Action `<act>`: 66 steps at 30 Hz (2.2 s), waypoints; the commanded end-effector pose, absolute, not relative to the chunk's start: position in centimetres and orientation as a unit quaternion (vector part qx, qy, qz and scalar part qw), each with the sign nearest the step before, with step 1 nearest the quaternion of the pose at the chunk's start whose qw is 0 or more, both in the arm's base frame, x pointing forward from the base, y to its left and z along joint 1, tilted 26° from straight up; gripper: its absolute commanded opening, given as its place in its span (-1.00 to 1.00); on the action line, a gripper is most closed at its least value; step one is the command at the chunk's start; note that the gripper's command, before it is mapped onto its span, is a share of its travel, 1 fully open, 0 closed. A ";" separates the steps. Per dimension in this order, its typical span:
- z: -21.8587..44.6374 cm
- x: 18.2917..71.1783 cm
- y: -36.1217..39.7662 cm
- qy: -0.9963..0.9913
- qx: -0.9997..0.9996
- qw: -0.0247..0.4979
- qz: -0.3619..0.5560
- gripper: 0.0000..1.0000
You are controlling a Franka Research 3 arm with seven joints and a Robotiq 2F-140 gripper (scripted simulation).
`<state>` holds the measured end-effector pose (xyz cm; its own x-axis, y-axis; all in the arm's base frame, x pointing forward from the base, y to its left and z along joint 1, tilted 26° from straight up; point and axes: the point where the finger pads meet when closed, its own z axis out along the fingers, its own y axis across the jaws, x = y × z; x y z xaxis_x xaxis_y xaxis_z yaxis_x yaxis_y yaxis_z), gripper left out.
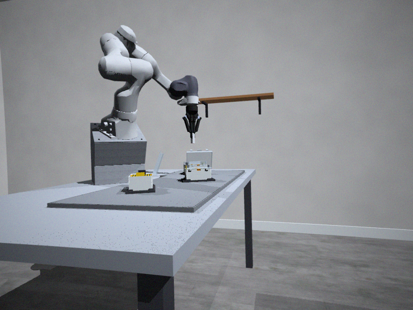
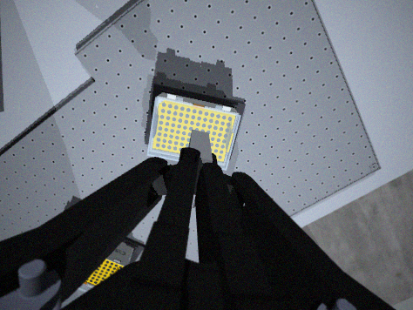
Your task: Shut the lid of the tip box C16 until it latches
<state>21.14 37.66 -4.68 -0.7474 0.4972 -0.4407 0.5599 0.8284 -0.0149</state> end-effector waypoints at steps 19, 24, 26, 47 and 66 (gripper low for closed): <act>-6.5 24.3 35.3 0.931 0.285 0.215 -0.075 -1.00; -7.1 25.2 34.6 0.931 0.285 0.215 -0.075 -1.00; -7.3 25.6 34.4 0.931 0.285 0.215 -0.075 -1.00; -8.8 28.1 32.6 0.931 0.285 0.215 -0.075 -1.00; -9.6 28.4 32.4 0.931 0.285 0.215 -0.075 -1.00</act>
<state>28.12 32.37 -9.29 -0.7415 0.5056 -0.4411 0.5712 0.8206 -0.0195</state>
